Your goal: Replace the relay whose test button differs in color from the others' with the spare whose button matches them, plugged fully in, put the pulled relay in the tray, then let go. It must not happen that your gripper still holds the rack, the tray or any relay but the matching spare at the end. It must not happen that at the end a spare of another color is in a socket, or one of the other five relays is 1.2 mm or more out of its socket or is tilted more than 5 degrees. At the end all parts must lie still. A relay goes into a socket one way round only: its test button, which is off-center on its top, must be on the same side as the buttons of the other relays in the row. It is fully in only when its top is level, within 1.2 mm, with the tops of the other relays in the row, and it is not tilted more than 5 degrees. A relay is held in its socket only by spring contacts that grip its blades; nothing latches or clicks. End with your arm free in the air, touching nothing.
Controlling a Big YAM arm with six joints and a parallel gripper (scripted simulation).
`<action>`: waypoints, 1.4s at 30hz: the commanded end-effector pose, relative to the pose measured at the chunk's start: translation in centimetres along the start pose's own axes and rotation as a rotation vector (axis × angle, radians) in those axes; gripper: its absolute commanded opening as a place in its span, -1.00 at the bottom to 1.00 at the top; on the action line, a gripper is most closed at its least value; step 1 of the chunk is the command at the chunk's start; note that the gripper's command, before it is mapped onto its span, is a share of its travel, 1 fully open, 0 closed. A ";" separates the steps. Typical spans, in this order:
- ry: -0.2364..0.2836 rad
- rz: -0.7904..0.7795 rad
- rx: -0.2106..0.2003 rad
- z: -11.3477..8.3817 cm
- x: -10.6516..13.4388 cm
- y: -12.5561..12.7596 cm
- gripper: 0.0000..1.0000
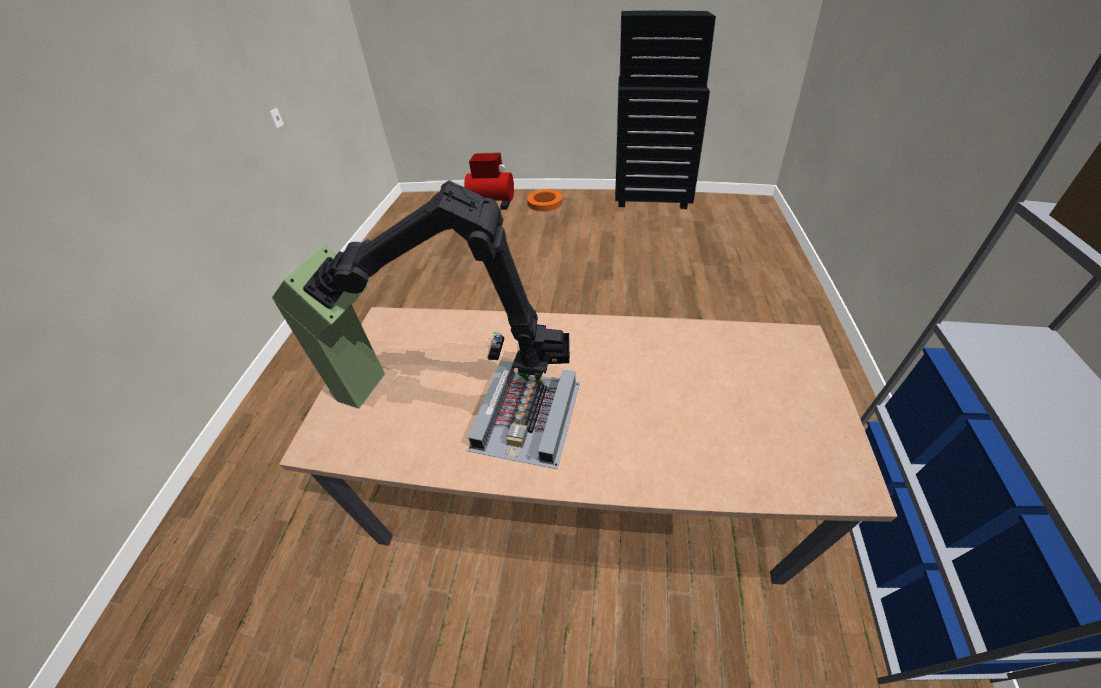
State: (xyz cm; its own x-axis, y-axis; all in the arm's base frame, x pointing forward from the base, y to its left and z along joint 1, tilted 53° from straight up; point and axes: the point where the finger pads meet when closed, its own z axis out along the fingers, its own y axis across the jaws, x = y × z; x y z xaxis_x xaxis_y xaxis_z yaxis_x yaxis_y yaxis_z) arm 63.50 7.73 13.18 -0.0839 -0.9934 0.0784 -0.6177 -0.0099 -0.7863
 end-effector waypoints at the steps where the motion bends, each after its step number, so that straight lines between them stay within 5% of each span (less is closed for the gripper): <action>1: -0.002 0.005 0.018 1.5 0.3 -0.9 -1.00; 25: -0.002 0.006 0.018 1.5 0.3 -0.9 -1.00; 42: -0.015 0.011 0.029 -1.3 -0.5 -1.6 -1.00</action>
State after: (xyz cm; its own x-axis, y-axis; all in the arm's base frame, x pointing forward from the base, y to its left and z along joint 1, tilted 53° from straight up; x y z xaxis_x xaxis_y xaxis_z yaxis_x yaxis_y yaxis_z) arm 63.49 7.72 13.18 -0.0840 -0.9934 0.0780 -0.6184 -0.0094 -0.7858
